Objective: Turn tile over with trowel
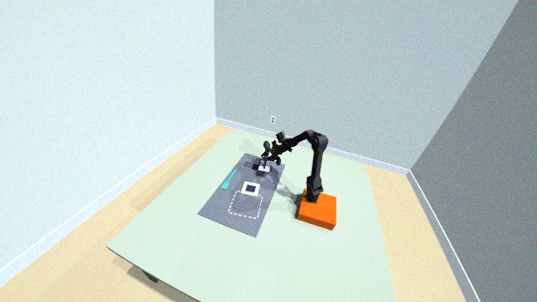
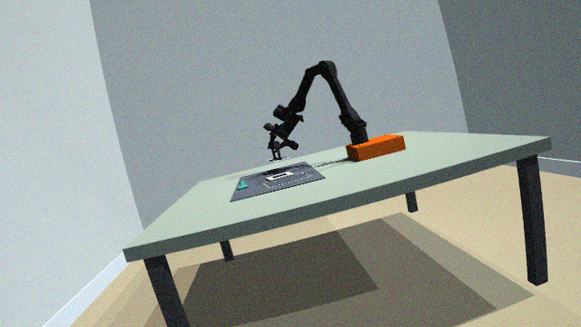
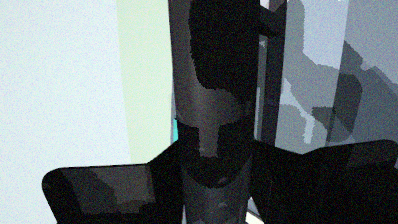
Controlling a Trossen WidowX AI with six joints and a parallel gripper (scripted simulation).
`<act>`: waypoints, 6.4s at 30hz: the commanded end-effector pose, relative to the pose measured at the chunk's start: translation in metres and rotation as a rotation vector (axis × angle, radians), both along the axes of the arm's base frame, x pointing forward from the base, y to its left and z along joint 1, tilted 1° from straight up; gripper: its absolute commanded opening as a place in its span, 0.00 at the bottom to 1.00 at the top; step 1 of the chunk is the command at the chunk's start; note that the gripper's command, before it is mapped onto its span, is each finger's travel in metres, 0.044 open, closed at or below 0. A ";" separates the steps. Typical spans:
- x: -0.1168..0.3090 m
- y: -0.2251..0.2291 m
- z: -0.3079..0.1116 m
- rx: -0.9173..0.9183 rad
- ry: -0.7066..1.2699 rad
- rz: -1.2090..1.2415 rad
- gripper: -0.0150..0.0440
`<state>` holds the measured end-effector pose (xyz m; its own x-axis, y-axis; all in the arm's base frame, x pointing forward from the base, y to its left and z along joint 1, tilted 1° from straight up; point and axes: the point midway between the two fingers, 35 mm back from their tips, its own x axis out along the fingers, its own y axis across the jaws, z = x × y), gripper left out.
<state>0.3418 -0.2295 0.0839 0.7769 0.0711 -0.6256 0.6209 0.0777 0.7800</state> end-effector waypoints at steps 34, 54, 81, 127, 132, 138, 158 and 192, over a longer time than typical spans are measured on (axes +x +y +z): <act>0.052 0.081 -0.005 -0.102 -0.023 -0.028 0.25; 0.052 0.079 -0.036 -0.102 -0.022 -0.028 0.25; 0.051 0.109 -0.046 -0.099 -0.021 -0.027 0.25; 0.044 0.165 0.007 0.009 -0.013 -0.025 0.25; 0.043 0.177 0.011 0.010 -0.013 -0.025 0.25; 0.042 0.193 0.012 0.012 -0.013 -0.025 0.25; 0.043 0.200 0.014 0.012 -0.011 -0.025 0.25; 0.044 0.154 0.038 0.008 -0.014 -0.025 0.25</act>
<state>0.3838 -0.0754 0.1176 0.7788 0.0534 -0.6250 0.6232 0.0475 0.7807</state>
